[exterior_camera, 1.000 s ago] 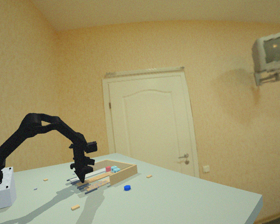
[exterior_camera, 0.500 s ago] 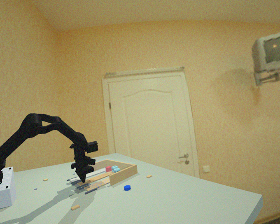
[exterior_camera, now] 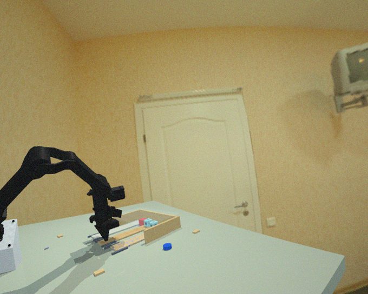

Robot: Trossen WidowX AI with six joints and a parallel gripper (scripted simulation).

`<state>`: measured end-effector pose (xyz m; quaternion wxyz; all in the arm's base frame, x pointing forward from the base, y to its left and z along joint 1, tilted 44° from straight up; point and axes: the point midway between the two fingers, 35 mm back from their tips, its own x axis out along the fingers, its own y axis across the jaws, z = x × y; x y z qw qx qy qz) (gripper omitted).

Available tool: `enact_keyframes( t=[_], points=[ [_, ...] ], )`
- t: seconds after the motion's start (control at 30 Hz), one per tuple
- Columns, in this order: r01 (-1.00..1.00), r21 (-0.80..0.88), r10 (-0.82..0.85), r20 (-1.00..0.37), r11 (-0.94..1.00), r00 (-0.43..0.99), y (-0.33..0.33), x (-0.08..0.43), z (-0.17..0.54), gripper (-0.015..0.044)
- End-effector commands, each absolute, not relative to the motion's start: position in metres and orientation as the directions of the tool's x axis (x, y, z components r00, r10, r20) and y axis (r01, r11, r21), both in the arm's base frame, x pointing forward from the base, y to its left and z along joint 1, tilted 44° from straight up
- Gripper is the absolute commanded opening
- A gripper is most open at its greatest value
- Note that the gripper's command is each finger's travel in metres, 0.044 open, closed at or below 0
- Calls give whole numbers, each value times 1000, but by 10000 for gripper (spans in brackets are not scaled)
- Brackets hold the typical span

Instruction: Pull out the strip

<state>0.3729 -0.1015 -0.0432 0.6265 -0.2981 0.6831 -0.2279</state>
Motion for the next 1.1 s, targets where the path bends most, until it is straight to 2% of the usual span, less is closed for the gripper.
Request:
enact_keyframes(
  t=[0.0, 1.07],
  points=[
    [-131, -685, -696, -716, 716, -57, -107, 360, -46, 0],
    [-133, -685, -696, -716, 716, -60, -110, 312, -41, 0]
  ],
)
